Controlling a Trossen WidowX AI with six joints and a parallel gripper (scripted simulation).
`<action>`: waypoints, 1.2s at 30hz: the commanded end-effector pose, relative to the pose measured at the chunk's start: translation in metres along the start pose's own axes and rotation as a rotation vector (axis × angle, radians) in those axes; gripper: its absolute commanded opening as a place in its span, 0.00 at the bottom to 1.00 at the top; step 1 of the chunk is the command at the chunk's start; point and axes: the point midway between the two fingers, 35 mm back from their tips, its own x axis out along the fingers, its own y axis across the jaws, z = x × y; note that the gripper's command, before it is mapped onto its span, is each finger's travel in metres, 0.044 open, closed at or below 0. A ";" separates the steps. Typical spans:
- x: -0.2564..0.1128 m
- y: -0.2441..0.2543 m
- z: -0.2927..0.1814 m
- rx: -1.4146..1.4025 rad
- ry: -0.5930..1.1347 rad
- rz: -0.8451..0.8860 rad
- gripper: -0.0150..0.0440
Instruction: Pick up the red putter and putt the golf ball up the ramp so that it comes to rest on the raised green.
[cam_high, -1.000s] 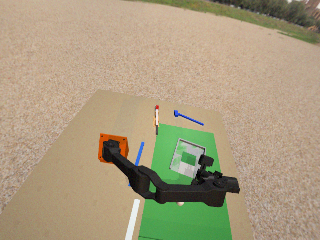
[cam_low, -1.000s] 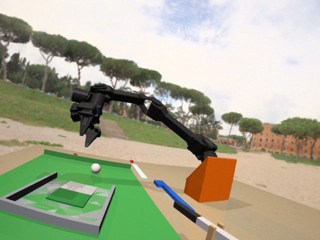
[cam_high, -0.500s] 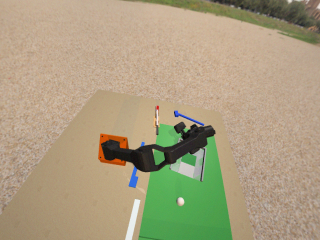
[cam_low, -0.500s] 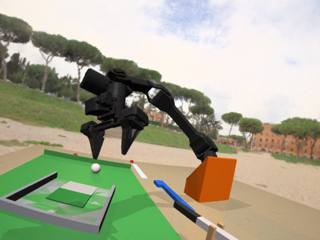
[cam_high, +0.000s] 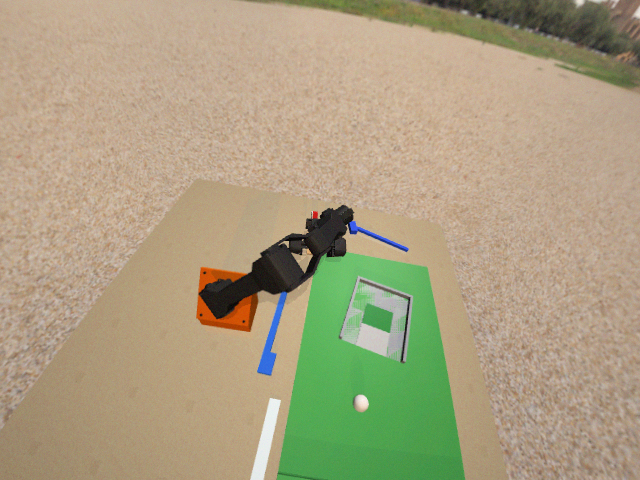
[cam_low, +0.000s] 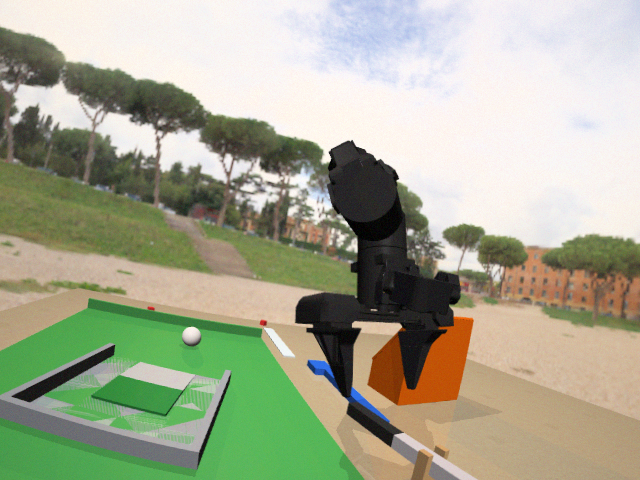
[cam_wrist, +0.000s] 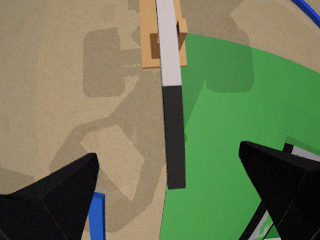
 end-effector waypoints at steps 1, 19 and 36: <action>0.003 -0.004 -0.001 -0.007 -0.006 -0.015 1.00; 0.046 -0.004 -0.010 -0.007 -0.004 -0.016 1.00; 0.064 -0.006 -0.015 0.000 -0.007 -0.017 0.96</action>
